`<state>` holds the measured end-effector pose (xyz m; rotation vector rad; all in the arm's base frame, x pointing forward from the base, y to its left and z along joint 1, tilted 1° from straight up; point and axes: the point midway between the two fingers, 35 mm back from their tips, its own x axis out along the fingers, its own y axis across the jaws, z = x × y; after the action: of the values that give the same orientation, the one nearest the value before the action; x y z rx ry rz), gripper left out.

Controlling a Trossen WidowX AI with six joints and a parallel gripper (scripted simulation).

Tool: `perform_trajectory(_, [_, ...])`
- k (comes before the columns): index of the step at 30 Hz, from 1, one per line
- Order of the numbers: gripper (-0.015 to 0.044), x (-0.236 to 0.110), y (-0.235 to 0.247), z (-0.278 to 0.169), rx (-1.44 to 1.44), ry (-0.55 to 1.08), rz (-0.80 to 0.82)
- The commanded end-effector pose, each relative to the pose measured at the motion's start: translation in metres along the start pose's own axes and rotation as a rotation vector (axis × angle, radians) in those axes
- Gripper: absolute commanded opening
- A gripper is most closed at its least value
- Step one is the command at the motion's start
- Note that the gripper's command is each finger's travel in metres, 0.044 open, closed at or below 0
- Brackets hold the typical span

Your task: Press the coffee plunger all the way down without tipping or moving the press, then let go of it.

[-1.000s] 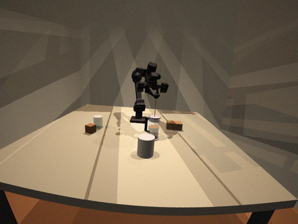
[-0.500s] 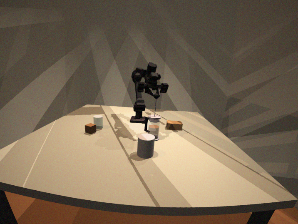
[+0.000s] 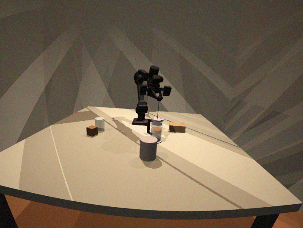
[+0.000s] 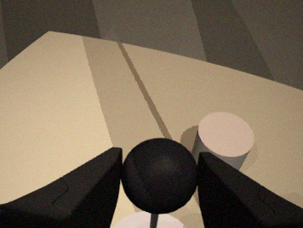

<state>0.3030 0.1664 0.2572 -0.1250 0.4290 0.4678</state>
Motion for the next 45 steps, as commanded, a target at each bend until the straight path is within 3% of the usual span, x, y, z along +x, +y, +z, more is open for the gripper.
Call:
perform_trajectory(1, [0.0123,0.010,0.001,-0.024,-0.007,0.060,0.003])
perform_trajectory(45, [0.0123,0.051,-0.002,-0.075,-0.007,0.059,0.003])
